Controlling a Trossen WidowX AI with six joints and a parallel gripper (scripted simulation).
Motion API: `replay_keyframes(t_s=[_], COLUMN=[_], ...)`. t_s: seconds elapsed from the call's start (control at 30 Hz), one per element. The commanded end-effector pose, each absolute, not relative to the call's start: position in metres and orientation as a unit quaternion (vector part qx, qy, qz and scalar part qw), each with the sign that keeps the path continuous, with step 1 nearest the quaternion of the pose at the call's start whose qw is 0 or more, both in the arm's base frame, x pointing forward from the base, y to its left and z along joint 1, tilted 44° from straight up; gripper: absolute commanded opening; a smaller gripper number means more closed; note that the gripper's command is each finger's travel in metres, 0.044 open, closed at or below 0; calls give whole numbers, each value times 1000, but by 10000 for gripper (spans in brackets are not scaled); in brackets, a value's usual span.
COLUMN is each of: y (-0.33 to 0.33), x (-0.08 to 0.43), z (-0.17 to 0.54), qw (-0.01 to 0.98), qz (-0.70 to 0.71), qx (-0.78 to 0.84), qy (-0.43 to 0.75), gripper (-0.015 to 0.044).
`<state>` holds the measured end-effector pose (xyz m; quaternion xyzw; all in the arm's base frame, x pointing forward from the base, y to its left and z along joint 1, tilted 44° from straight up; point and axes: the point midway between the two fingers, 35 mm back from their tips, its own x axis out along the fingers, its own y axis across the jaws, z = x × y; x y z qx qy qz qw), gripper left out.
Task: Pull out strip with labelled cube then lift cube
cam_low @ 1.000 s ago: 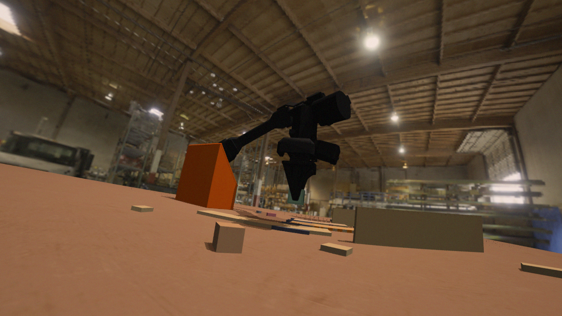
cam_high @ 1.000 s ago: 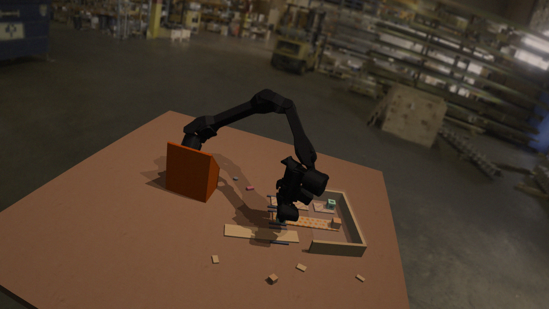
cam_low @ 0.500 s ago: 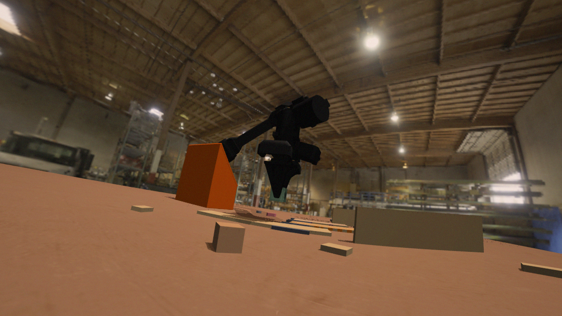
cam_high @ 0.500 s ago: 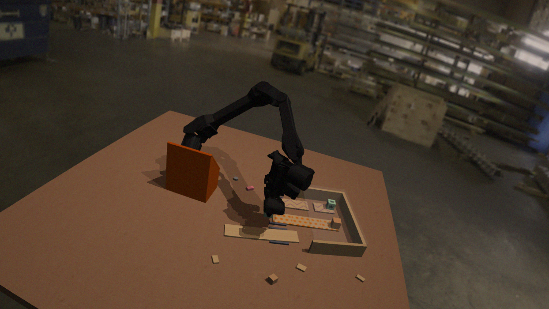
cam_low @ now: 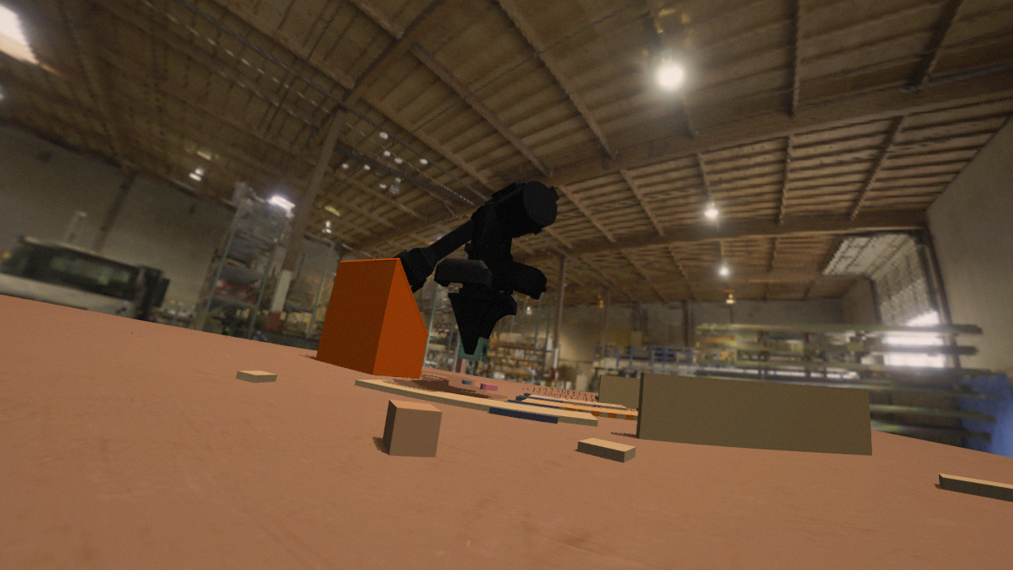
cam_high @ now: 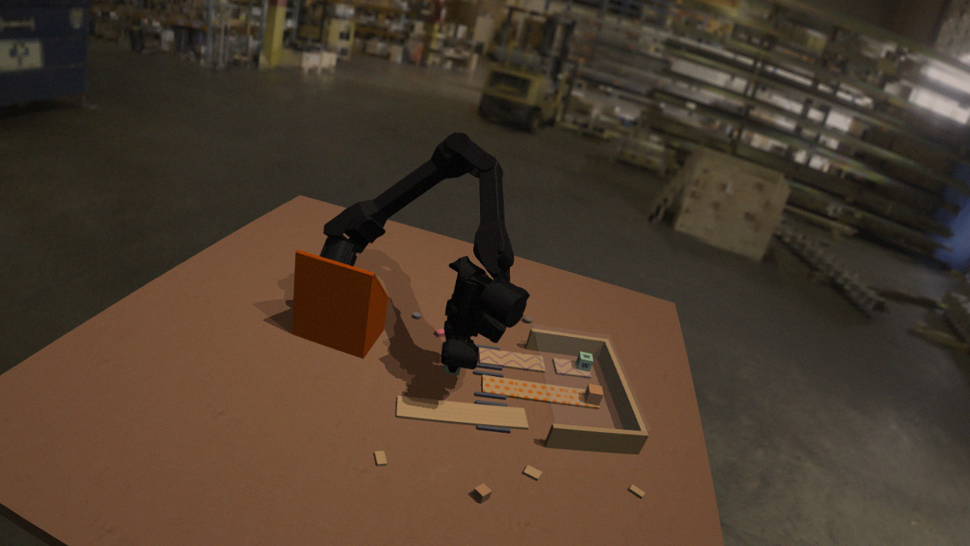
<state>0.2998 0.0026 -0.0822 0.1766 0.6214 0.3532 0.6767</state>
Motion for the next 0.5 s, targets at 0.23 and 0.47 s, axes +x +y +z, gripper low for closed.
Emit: replay_keyframes(t_s=[0.23, 0.47], y=[-23, -23], x=[298, 298], z=[-55, -55], qw=[680, 680], qz=[352, 352], qx=[172, 172], qy=[620, 620], gripper=[0, 0])
